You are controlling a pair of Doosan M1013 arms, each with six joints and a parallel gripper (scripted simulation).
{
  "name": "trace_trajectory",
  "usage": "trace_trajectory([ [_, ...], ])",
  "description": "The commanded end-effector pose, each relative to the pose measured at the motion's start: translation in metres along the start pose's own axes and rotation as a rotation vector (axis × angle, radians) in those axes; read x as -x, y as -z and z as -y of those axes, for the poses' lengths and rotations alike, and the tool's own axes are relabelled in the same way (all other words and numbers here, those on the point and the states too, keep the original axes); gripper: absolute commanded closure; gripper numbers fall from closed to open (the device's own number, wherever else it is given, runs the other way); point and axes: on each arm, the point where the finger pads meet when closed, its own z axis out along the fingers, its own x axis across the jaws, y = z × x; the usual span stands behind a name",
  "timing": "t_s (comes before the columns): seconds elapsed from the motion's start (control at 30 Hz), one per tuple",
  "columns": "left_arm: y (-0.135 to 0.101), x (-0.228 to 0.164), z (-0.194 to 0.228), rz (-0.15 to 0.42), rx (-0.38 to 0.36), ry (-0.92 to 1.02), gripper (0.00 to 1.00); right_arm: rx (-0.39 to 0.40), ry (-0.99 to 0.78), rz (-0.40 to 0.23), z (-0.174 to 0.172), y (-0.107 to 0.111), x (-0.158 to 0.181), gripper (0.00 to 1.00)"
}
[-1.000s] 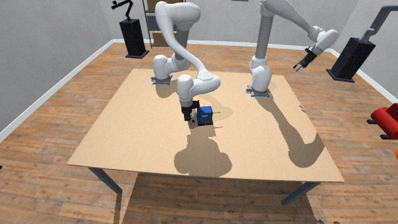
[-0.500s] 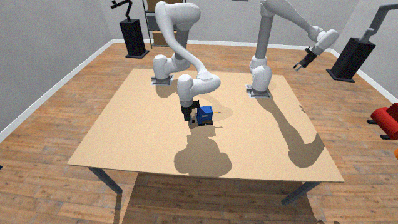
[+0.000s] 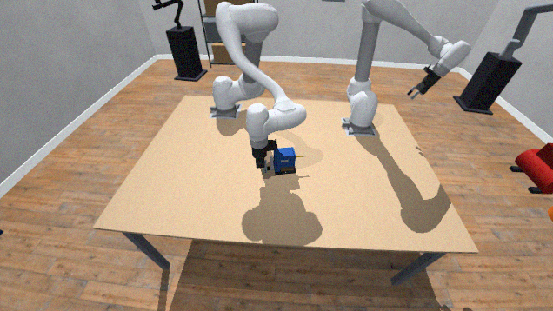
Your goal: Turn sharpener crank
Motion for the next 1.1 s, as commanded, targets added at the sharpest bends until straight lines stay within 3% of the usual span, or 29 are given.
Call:
trace_trajectory([
  [0.0,0.001,0.0,0.0,0.0,0.001,0.0,0.0,-0.001,0.0,-0.001,0.0,0.001,0.0,1.0],
  [1.07,0.001,0.0,0.0,0.0,0.001,0.0,0.0,-0.001,0.0,-0.001,0.0,-0.012,0.008,1.0],
])
